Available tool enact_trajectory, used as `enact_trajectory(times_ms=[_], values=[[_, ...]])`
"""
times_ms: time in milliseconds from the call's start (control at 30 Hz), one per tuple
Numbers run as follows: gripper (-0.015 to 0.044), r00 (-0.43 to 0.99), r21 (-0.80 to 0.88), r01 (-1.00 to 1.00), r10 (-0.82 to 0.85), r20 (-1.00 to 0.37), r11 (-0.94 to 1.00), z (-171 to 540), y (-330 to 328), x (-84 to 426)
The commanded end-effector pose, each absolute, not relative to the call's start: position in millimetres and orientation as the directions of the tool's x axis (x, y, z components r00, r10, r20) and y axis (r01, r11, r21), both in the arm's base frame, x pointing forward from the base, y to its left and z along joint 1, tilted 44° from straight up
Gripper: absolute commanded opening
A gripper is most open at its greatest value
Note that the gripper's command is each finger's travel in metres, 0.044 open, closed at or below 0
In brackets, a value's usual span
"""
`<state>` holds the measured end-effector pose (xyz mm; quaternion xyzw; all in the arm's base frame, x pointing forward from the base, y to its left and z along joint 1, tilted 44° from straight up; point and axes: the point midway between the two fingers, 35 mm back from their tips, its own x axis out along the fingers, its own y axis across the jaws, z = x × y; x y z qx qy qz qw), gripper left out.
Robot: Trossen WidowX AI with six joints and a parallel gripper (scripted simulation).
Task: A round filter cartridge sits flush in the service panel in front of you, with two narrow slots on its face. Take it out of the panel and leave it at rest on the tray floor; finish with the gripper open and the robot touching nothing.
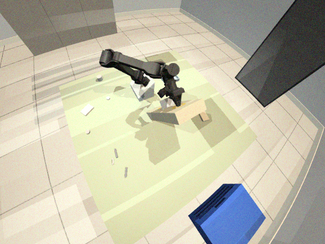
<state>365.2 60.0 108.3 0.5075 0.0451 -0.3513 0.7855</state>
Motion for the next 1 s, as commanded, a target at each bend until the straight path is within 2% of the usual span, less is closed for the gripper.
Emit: enact_trajectory(times_ms=[0,233,767,967], values=[[0.0,0.747,0.765,0.602,-0.5,-0.439,0.227,104,57,372],[0.0,0.747,0.765,0.602,-0.5,-0.439,0.227,104,57,372],[0.0,0.743,0.762,0.608,-0.499,-0.445,0.225,137,97,314],[0.0,0.744,0.762,0.607,-0.499,-0.444,0.226,139,98,311]])
